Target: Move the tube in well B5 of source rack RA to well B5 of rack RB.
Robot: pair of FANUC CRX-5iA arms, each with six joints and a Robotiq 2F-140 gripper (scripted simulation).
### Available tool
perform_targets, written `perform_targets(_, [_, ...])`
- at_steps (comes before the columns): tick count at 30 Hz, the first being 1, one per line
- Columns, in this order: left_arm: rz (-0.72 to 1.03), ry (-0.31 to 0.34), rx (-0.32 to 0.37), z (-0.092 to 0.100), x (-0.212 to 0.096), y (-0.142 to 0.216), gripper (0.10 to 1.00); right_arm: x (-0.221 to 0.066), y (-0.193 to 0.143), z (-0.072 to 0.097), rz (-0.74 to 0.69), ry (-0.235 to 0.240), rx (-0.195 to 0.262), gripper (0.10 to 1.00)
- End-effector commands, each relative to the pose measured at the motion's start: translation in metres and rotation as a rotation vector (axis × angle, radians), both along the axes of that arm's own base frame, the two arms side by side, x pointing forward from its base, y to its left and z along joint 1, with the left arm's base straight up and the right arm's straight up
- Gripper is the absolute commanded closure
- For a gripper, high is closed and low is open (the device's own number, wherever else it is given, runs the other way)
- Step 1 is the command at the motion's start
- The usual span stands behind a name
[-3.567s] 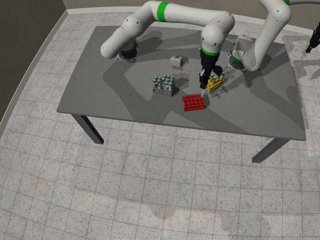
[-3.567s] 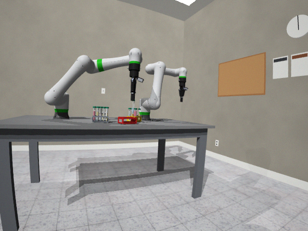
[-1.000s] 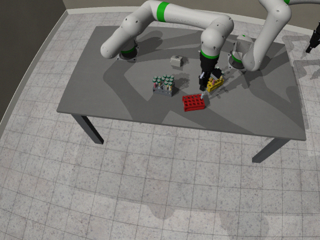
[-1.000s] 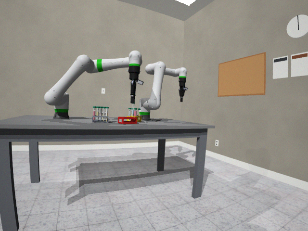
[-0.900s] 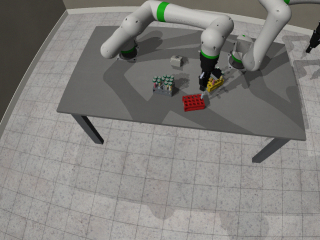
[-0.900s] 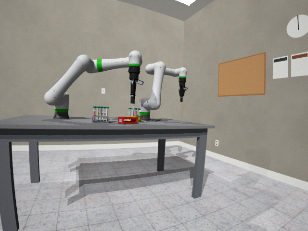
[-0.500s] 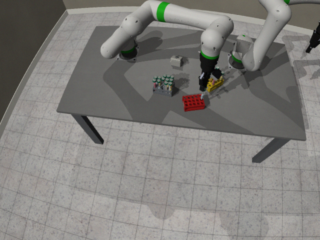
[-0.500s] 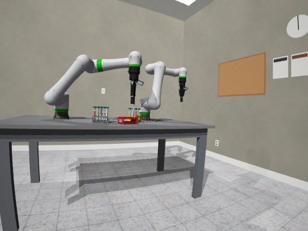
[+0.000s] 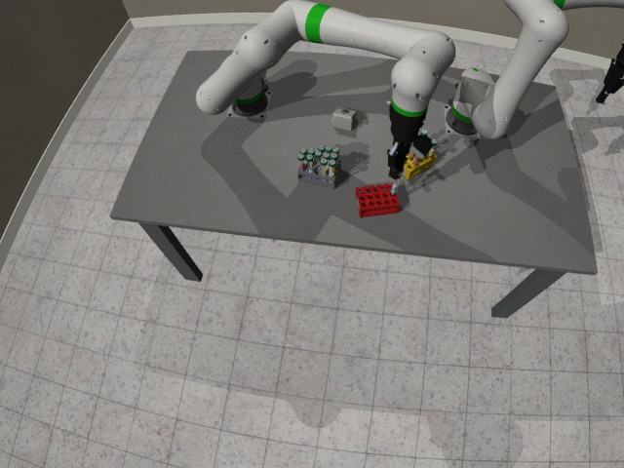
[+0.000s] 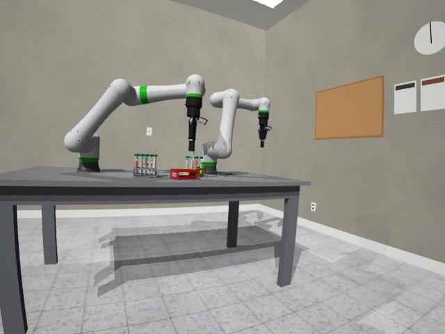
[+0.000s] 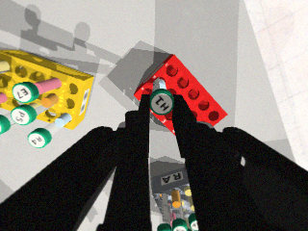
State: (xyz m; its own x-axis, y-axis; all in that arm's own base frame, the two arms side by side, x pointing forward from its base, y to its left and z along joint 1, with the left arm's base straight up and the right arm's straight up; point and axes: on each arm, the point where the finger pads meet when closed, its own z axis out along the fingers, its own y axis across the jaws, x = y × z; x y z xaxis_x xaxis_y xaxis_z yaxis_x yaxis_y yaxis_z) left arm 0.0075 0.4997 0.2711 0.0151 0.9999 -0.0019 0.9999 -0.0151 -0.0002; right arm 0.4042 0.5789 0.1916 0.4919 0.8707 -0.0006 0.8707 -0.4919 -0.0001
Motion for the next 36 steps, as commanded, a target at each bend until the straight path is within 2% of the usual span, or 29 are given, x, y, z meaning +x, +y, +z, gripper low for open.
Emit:
perform_targets(1, [0.000, 0.000, 0.002, 0.001, 0.000, 0.000, 0.999, 0.000, 0.000, 0.001, 0.000, -0.002, 0.002, 0.999])
perform_targets(36, [0.000, 0.000, 0.002, 0.001, 0.000, 0.000, 0.999, 0.001, -0.003, -0.014, 0.000, -0.002, 0.002, 0.999])
